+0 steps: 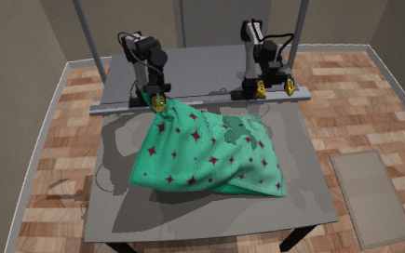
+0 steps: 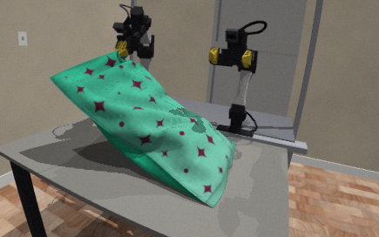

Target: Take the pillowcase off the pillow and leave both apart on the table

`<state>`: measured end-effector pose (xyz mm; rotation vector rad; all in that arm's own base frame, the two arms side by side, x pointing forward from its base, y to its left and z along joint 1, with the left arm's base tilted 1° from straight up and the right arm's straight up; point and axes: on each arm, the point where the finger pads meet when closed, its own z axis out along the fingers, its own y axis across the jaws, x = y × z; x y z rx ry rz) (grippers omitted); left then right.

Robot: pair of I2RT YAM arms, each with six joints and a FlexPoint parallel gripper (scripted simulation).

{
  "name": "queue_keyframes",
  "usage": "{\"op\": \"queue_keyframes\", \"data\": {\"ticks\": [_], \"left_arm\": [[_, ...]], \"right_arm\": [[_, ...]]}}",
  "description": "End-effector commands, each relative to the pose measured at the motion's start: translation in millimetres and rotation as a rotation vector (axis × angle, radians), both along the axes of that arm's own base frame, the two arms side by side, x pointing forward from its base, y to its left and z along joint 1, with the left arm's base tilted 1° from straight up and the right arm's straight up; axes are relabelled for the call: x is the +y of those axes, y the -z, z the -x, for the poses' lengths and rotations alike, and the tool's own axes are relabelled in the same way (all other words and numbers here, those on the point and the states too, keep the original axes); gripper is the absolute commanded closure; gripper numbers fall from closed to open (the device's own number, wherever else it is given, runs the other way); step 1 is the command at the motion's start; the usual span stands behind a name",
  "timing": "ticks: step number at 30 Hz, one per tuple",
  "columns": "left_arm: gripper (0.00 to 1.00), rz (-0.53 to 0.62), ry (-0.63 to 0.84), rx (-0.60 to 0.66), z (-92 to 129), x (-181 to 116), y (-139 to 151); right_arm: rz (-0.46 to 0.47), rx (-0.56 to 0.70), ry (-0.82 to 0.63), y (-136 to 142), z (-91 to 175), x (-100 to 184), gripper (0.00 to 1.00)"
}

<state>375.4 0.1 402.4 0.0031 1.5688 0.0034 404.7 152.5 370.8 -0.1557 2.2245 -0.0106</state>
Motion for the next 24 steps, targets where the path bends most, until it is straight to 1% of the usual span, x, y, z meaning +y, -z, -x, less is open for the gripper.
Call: {"op": "queue_keyframes", "data": {"ticks": [1, 22, 24], "left_arm": [[0.00, 0.007, 0.018, -0.036, 2, -4, -18], [0.00, 0.007, 0.018, -0.036, 2, -4, -18], [0.00, 0.007, 0.018, -0.036, 2, -4, -18]], "right_arm": [[-0.042, -0.121, 0.050, -40, -7, 5, 1.00], [-0.066, -0.205, 0.117, -73, 2, 38, 1.00], [-0.080, -0.220, 0.113, -78, 3, 43, 1.00]]}}
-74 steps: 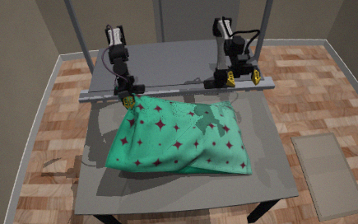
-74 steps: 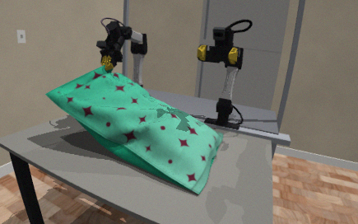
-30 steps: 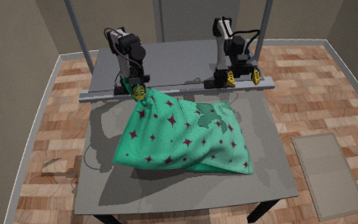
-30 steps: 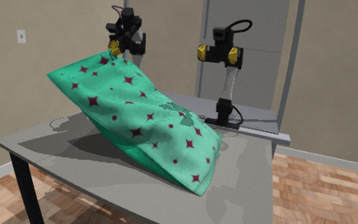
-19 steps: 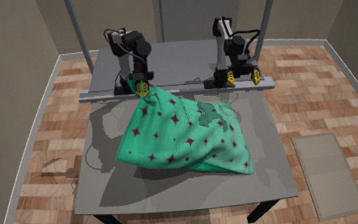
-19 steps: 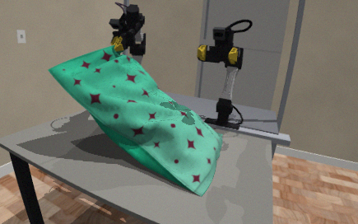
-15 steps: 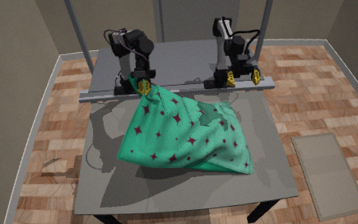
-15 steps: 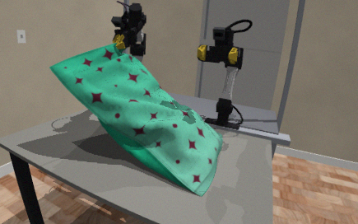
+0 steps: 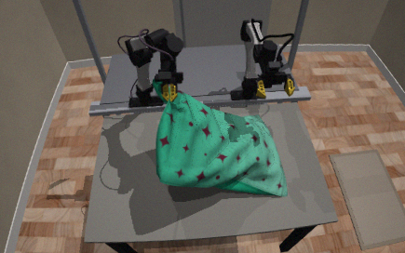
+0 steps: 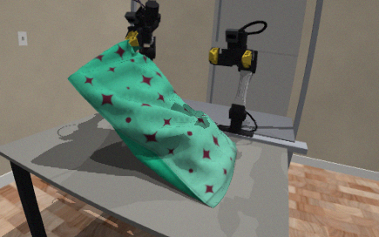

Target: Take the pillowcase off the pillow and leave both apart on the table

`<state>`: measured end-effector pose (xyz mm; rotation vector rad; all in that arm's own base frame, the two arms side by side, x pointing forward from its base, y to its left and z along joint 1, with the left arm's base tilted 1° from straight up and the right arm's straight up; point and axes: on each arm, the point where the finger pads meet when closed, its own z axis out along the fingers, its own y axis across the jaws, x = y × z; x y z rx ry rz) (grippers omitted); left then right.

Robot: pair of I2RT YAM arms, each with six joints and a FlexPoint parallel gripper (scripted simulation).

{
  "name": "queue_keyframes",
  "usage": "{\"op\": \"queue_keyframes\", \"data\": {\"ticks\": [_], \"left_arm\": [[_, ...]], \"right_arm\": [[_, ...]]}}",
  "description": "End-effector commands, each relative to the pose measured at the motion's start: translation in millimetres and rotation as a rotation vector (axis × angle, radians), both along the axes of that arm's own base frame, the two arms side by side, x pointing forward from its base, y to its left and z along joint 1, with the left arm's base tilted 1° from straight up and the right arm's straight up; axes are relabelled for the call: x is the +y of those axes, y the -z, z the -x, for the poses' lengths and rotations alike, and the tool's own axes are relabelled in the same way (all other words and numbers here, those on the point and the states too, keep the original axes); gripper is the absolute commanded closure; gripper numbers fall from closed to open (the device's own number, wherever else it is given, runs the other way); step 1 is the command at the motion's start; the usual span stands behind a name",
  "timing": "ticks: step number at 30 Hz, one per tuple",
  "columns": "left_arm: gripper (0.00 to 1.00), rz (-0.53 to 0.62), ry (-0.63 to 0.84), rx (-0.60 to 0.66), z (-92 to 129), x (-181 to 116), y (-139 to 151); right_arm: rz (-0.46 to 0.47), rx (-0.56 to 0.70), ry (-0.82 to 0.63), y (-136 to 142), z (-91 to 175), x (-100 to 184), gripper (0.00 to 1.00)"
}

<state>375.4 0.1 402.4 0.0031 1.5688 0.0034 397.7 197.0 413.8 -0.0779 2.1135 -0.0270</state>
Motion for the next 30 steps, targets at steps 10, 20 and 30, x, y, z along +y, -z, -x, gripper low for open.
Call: {"op": "queue_keyframes", "data": {"ticks": [10, 20, 30], "left_arm": [[0.00, 0.007, 0.018, -0.036, 2, -4, -18], [0.00, 0.007, 0.018, -0.036, 2, -4, -18], [0.00, 0.007, 0.018, -0.036, 2, -4, -18]], "right_arm": [[-0.072, -0.135, 0.076, -43, 1, 10, 1.00], [-0.078, -0.153, 0.093, -48, 5, 19, 1.00], [-0.105, -0.182, 0.088, -61, 7, 16, 1.00]]}}
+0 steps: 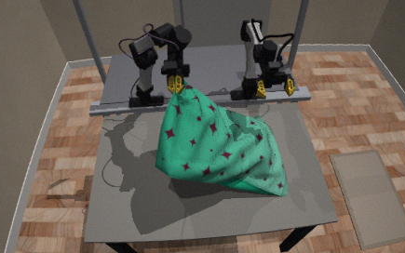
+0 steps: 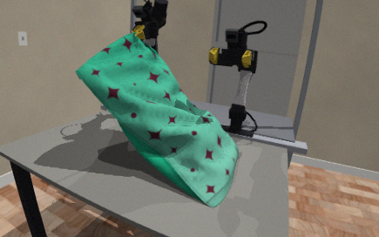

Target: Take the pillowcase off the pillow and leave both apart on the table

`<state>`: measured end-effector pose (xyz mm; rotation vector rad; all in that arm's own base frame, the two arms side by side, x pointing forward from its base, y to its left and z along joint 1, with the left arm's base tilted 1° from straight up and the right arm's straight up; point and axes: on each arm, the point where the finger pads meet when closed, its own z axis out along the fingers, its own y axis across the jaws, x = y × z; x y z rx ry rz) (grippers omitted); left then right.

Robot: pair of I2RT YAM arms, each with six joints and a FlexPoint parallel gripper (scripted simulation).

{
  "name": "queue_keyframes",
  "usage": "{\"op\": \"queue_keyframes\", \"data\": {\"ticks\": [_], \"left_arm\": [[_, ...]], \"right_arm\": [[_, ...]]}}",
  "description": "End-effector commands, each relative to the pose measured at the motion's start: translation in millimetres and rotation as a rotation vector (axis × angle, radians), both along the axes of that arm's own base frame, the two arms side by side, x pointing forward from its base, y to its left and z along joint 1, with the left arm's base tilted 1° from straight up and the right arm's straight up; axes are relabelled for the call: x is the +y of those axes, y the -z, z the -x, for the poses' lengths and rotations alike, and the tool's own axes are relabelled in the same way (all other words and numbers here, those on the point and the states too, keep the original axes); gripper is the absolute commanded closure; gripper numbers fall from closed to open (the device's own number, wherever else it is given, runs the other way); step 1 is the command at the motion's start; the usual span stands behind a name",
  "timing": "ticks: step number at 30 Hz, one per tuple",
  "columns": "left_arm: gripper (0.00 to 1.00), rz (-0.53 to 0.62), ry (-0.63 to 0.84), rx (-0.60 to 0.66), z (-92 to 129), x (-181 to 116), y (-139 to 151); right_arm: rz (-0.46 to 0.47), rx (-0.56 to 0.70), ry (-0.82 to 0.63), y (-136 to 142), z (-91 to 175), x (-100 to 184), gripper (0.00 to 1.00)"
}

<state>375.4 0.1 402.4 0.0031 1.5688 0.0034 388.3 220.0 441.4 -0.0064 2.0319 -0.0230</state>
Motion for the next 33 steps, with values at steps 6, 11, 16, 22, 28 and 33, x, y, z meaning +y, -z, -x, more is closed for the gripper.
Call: {"op": "queue_keyframes", "data": {"ticks": [6, 11, 16, 22, 28, 33], "left_arm": [[0.00, 0.007, 0.018, -0.036, 2, -4, -18], [0.00, 0.007, 0.018, -0.036, 2, -4, -18], [0.00, 0.007, 0.018, -0.036, 2, -4, -18], [0.00, 0.007, 0.018, -0.036, 2, -4, -18], [0.00, 0.007, 0.018, -0.036, 2, -4, -18], [0.00, 0.007, 0.018, -0.036, 2, -4, -18]], "right_arm": [[-0.106, -0.141, 0.046, -54, 9, -21, 1.00], [-0.081, -0.114, 0.049, -39, -2, -12, 1.00], [-0.089, -0.120, 0.052, -41, -2, -13, 1.00], [-0.090, -0.123, 0.055, -42, -3, -13, 1.00], [-0.091, -0.125, 0.056, -42, -3, -13, 1.00], [-0.091, -0.127, 0.057, -42, -3, -13, 1.00]]}}
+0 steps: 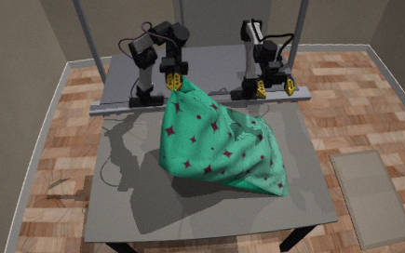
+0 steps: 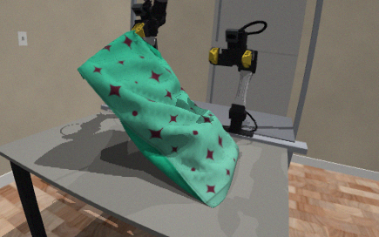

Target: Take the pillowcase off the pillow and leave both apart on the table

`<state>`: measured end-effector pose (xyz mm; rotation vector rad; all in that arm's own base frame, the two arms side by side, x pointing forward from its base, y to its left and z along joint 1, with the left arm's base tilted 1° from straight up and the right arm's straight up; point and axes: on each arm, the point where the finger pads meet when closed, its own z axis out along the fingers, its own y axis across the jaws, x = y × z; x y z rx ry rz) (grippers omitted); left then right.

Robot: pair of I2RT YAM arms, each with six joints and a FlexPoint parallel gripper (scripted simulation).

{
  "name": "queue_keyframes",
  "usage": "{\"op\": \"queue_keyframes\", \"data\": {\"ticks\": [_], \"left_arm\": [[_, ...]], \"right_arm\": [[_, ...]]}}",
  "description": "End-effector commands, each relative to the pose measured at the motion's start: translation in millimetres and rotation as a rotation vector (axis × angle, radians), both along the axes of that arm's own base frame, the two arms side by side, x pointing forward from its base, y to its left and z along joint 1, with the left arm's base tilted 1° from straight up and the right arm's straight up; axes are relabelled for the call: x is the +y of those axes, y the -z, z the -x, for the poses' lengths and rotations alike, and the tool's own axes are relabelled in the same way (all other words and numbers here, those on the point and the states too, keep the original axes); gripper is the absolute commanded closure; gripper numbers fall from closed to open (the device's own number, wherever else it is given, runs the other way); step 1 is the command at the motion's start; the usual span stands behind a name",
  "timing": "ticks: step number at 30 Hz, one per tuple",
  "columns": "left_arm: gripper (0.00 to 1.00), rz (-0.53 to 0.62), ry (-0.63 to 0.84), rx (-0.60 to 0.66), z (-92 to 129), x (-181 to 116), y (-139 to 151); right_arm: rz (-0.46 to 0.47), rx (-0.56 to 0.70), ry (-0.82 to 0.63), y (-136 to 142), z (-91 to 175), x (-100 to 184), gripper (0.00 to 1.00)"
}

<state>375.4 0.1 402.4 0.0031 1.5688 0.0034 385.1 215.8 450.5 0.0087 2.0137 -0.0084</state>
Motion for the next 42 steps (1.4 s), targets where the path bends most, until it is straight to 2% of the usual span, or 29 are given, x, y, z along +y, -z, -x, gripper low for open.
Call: {"op": "queue_keyframes", "data": {"ticks": [1, 2, 9, 10, 12, 15, 16, 21, 22, 26, 28, 34, 35, 36, 38, 42], "left_arm": [[0.00, 0.007, 0.018, -0.036, 2, -4, -18], [0.00, 0.007, 0.018, -0.036, 2, -4, -18], [0.00, 0.007, 0.018, -0.036, 2, -4, -18], [0.00, 0.007, 0.018, -0.036, 2, -4, -18], [0.00, 0.007, 0.018, -0.036, 2, -4, -18], [0.00, 0.007, 0.018, -0.036, 2, -4, -18], [0.00, 0.007, 0.018, -0.036, 2, -4, -18], [0.00, 0.007, 0.018, -0.036, 2, -4, -18], [0.00, 0.007, 0.018, -0.036, 2, -4, -18], [0.00, 0.007, 0.018, -0.036, 2, -4, -18], [0.00, 0.007, 0.018, -0.036, 2, -4, -18], [0.00, 0.007, 0.018, -0.036, 2, -4, -18], [0.00, 0.007, 0.018, -0.036, 2, -4, -18], [0.00, 0.007, 0.018, -0.036, 2, -4, -18], [0.00, 0.007, 0.018, -0.036, 2, -4, -18], [0.00, 0.007, 0.018, -0.036, 2, -4, -18]], "right_arm": [[-0.075, -0.108, 0.053, -33, -7, -9, 1.00], [-0.036, -0.083, 0.030, -22, -6, -1, 1.00], [-0.052, -0.133, 0.001, -35, -8, 8, 1.00], [-0.072, -0.161, 0.002, -48, -2, 0, 1.00], [-0.081, -0.186, -0.013, -55, -1, 6, 1.00], [-0.058, -0.180, -0.028, -42, -15, 23, 1.00], [-0.017, -0.146, -0.042, -24, -20, 31, 1.00], [-0.049, -0.213, -0.063, -46, -14, 34, 1.00], [-0.048, -0.209, -0.049, -46, -16, 27, 1.00], [-0.053, -0.226, -0.071, -49, -14, 37, 1.00], [-0.037, -0.223, -0.078, -40, -23, 48, 1.00], [-0.061, -0.279, -0.096, -58, -19, 51, 1.00], [-0.046, -0.271, -0.102, -49, -26, 60, 1.00], [-0.058, -0.279, -0.088, -57, -22, 49, 1.00], [-0.052, -0.286, -0.107, -53, -26, 62, 1.00], [-0.056, -0.308, -0.116, -57, -26, 67, 1.00]]}}
